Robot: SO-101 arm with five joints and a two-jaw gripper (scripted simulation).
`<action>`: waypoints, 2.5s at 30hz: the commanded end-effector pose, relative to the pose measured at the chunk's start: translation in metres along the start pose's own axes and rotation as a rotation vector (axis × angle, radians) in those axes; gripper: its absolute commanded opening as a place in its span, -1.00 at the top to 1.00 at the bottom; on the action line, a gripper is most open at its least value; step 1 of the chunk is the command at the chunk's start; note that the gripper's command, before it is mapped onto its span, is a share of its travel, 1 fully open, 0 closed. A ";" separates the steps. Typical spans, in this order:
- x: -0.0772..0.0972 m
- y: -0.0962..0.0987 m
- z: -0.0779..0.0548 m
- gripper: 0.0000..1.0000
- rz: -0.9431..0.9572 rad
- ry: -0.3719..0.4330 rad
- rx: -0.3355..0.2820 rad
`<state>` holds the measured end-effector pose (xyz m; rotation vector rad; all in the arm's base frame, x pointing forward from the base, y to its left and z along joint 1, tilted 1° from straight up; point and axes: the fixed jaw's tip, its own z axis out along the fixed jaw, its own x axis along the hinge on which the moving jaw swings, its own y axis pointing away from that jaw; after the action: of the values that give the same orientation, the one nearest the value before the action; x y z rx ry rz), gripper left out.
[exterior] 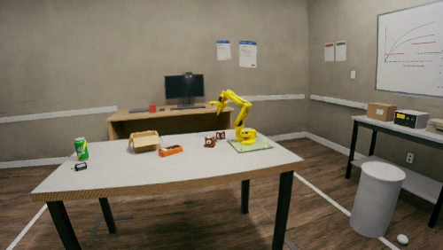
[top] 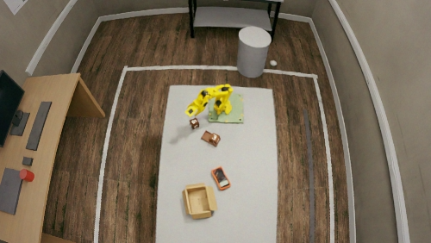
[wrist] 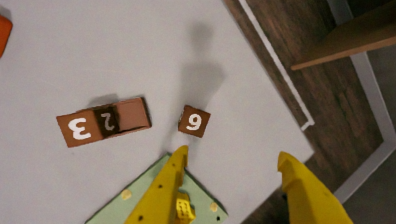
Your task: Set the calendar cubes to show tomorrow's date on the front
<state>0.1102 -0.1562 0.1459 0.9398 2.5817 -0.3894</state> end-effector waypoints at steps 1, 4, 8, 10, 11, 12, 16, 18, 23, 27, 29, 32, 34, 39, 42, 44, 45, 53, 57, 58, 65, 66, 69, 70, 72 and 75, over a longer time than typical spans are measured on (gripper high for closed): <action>0.003 -0.002 0.002 0.30 -0.135 -0.013 0.010; 0.004 -0.002 0.002 0.30 -0.172 -0.013 0.011; 0.007 -0.003 0.005 0.30 -0.326 -0.010 0.015; 0.009 -0.004 0.006 0.30 -0.405 -0.008 0.017; 0.010 -0.004 0.007 0.30 -0.445 -0.008 0.018; 0.011 -0.005 0.007 0.30 -0.484 -0.007 0.019; 0.014 -0.006 0.010 0.30 -0.640 -0.003 0.022; 0.016 -0.007 0.011 0.30 -0.714 -0.001 0.024; 0.018 -0.008 0.013 0.30 -0.820 0.002 0.026; 0.021 -0.010 0.015 0.30 -0.945 0.006 0.028; 0.022 -0.010 0.016 0.30 -0.999 0.008 0.028; 0.023 -0.011 0.017 0.30 -1.070 0.011 0.029; 0.024 -0.011 0.018 0.30 -1.109 0.012 0.030; 0.025 -0.012 0.018 0.30 -1.155 0.014 0.030; 0.026 -0.012 0.019 0.30 -1.187 0.015 0.031; 0.026 -0.012 0.019 0.30 -1.201 0.015 0.031; 0.026 -0.013 0.019 0.30 -1.207 0.016 0.031; 0.026 -0.013 0.019 0.30 -1.218 0.016 0.031; 0.027 -0.013 0.020 0.30 -1.218 0.019 0.027; 0.027 -0.012 0.021 0.30 -1.218 0.022 0.022; 0.036 -0.010 0.036 0.30 -1.214 0.095 -0.084; 0.038 -0.009 0.040 0.30 -1.213 0.112 -0.108; 0.046 -0.006 0.051 0.30 -1.208 0.167 -0.188; 0.046 -0.006 0.051 0.30 -1.208 0.167 -0.188; 0.049 -0.005 0.054 0.30 -1.206 0.186 -0.215; 0.058 -0.002 0.063 0.30 -1.199 0.239 -0.292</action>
<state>0.0861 -0.1529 0.0804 -0.7772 2.9754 -0.3055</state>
